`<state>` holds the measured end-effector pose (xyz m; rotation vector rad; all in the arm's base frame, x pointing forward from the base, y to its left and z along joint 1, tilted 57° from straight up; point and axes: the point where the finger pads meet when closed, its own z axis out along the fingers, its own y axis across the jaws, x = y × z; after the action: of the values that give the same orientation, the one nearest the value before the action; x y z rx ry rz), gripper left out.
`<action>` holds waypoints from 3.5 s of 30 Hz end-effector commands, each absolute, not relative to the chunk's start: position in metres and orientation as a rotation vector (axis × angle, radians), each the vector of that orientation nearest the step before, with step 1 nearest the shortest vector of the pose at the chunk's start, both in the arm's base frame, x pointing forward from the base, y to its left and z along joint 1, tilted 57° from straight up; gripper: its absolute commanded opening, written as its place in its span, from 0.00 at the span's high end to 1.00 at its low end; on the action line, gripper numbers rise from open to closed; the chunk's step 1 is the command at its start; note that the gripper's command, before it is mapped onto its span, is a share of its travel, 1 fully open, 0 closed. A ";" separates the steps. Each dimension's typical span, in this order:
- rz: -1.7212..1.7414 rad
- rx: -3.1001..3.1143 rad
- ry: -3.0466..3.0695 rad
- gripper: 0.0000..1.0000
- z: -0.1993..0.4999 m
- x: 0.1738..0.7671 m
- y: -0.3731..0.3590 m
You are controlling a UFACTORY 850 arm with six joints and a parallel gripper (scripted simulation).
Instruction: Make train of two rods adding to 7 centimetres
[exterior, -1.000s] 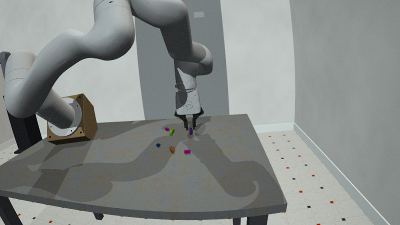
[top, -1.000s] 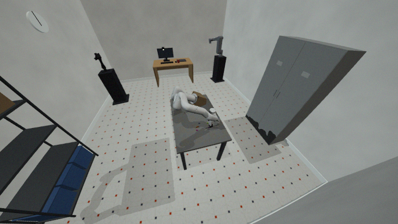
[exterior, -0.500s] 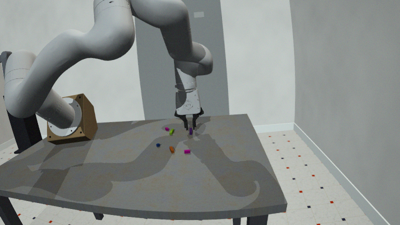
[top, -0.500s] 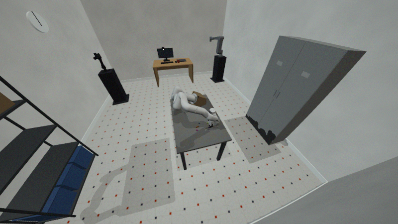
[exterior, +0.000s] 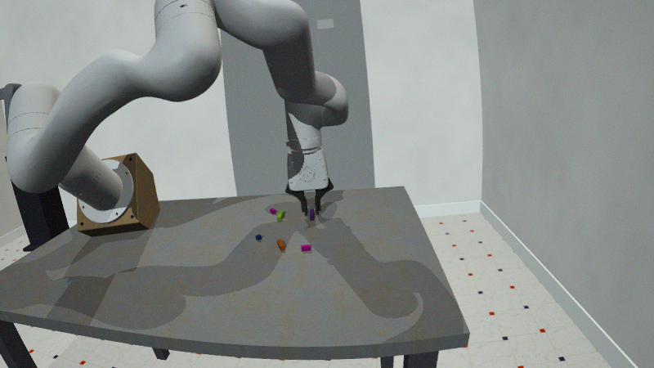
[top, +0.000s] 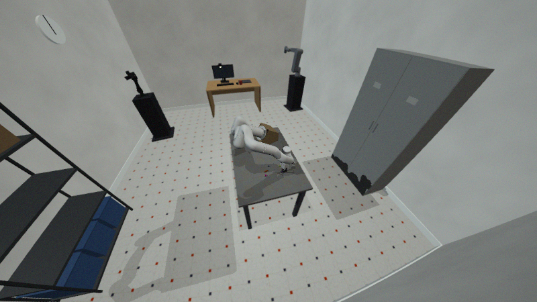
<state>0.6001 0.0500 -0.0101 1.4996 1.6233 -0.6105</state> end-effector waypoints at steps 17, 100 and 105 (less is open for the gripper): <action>-0.609 1.499 1.623 0.76 -0.013 0.602 0.046; -0.609 1.499 1.623 0.96 0.035 0.580 0.117; -0.609 1.499 1.623 0.96 0.041 0.578 0.126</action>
<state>0.5809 0.1152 0.0332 1.4993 1.6243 -0.6083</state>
